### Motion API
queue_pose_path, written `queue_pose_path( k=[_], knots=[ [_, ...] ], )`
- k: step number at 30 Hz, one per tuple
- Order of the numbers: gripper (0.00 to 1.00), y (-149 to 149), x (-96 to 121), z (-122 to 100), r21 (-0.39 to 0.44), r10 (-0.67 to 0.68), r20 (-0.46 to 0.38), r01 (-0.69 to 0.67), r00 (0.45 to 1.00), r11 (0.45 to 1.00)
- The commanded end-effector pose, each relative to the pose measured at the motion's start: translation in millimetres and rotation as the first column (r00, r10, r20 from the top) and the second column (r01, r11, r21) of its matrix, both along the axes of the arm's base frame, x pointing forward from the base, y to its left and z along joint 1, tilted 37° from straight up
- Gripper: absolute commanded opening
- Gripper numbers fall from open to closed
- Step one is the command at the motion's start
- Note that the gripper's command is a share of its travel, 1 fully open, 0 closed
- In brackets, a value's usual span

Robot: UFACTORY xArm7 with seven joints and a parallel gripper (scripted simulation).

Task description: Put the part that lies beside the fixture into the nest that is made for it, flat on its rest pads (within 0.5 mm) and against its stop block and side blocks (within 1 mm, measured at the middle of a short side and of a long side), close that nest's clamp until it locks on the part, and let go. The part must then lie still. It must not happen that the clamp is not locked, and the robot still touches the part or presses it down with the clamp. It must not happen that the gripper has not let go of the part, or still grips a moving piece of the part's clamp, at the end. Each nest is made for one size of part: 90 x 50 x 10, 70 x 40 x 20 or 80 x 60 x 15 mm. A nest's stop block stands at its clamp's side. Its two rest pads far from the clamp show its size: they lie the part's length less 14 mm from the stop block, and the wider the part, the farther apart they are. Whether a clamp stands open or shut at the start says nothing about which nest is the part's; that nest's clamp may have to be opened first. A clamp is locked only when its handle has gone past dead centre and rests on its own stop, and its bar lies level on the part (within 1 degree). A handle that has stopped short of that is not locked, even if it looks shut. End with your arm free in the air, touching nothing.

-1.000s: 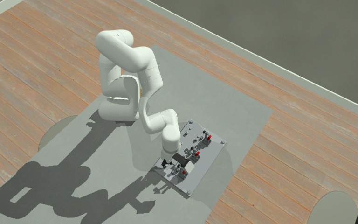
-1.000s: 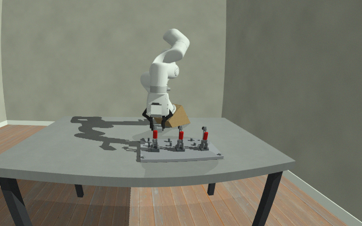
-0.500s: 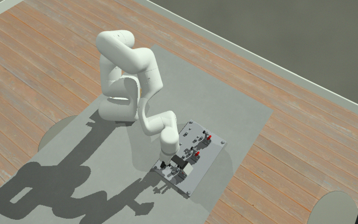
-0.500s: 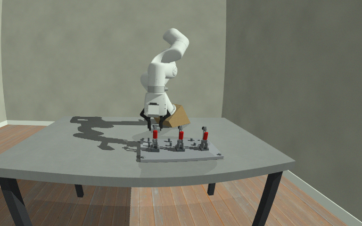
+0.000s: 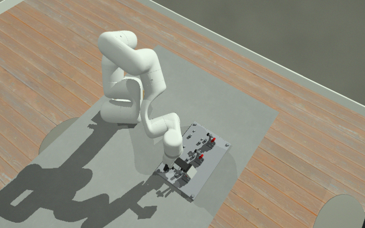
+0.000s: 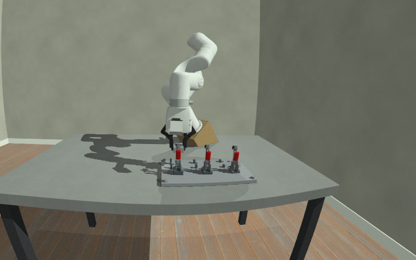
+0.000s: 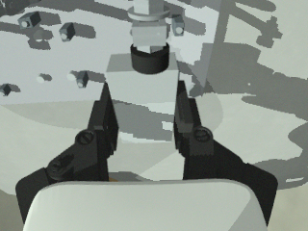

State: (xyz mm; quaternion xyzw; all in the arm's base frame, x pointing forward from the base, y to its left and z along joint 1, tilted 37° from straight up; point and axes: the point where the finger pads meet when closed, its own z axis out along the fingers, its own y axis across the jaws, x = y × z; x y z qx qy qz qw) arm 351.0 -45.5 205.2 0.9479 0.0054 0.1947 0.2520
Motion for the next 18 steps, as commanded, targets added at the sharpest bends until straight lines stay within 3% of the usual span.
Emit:
queue_pose_path(
  k=[1, 18],
  knots=[
    [0.0, 0.8, 0.8, 1.1, 0.0, 0.002, 0.002, -0.002, 1.0, 1.0],
    [0.0, -2.0, 3.6, -3.4, 0.0, 0.002, 0.002, -0.002, 1.0, 1.0]
  ],
)
